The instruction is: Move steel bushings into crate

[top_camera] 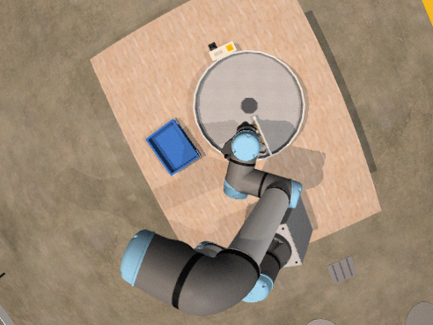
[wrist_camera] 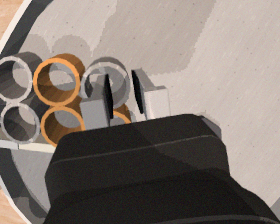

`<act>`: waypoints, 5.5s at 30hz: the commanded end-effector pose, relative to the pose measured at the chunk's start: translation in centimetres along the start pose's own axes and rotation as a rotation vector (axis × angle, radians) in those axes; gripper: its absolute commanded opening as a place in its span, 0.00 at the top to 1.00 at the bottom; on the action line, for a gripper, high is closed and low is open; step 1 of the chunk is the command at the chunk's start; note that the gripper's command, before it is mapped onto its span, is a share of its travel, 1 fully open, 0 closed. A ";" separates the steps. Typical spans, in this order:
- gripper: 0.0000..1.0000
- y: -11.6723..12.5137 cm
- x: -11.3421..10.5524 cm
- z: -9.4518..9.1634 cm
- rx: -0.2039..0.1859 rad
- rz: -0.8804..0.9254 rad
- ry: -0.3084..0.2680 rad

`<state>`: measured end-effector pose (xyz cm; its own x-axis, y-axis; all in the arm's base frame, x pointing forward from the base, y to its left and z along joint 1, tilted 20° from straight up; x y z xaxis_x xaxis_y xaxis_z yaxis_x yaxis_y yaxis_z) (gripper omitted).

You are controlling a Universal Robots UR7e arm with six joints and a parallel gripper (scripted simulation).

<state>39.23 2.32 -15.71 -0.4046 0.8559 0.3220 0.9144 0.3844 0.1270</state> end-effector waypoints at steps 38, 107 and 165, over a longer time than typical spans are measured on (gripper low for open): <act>0.55 0.0 0.0 1.4 -0.001 0.000 -0.001; 1.00 0.3 -0.1 2.6 -0.001 0.000 -0.001; 1.00 0.6 -0.1 2.6 -0.001 0.000 -0.001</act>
<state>39.69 3.39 -18.13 -0.4046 0.8559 0.3220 0.9144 0.3844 0.1270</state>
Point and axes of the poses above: the point where the finger pads meet when closed, its own z axis out along the fingers, its own y axis across the jaws, x = y × z, the point moved 1 cm from there along -z, back along the fingers, and after that the axes turned 5 degrees about -z, right-handed, at the moved point
